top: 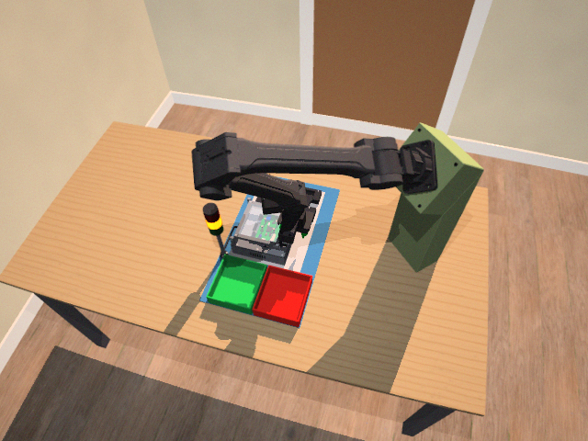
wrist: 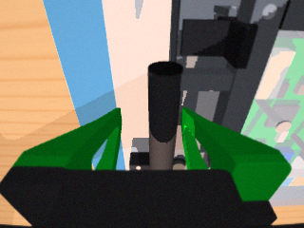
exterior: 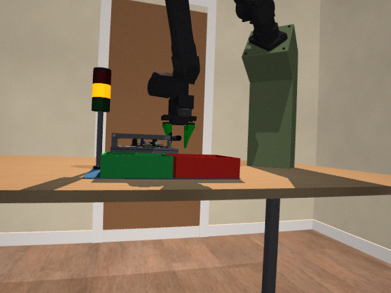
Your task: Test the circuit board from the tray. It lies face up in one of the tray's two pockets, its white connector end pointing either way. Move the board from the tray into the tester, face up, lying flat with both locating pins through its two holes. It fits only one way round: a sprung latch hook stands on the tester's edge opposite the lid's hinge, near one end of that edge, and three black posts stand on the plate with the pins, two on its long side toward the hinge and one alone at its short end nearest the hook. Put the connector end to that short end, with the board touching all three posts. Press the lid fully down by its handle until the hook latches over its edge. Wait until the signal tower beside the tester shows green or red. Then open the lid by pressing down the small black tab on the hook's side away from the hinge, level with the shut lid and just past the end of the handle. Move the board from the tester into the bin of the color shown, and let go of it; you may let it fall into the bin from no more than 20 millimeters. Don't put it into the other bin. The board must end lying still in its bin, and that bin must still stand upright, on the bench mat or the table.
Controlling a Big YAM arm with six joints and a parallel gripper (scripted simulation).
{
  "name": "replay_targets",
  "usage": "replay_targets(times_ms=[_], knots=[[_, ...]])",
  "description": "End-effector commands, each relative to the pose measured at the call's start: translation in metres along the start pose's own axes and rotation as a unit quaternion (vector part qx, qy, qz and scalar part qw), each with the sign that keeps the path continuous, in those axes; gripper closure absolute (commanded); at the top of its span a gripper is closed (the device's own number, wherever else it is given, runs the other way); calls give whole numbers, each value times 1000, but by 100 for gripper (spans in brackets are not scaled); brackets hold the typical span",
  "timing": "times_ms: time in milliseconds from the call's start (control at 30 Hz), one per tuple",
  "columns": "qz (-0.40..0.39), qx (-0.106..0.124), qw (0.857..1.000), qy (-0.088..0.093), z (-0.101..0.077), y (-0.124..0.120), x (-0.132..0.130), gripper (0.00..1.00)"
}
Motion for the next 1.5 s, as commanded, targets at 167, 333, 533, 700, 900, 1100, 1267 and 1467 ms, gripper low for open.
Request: replay_targets(times_ms=[167, 333, 533, 700, 900, 1100, 1267, 1467], knots=[[2, 1, 1000, 1, 5, -1, -2, 52], [1, 1, 1000, -1, 3, -1, -5, 52], [2, 5, 1000, -2, -22, -5, -1, 52], [2, 4, 1000, -3, -40, -5, 0, 52], [1, 3, 1000, -4, -68, -4, -1, 52], [0, 2, 1000, -5, -99, -3, -1, 52], [0, 2, 1000, -6, -112, -3, -2, 52], [-1, 2, 1000, -7, -119, -2, -3, 52]])
Point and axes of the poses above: the point where the finger pads meet when closed, its own z axis out along the fingers, its own x axis across the jaws, y = z × x, the point moved 1 cm from there along -z, back along the fingers, and after that the axes turned 7 degrees about z, right-handed, at the moved point
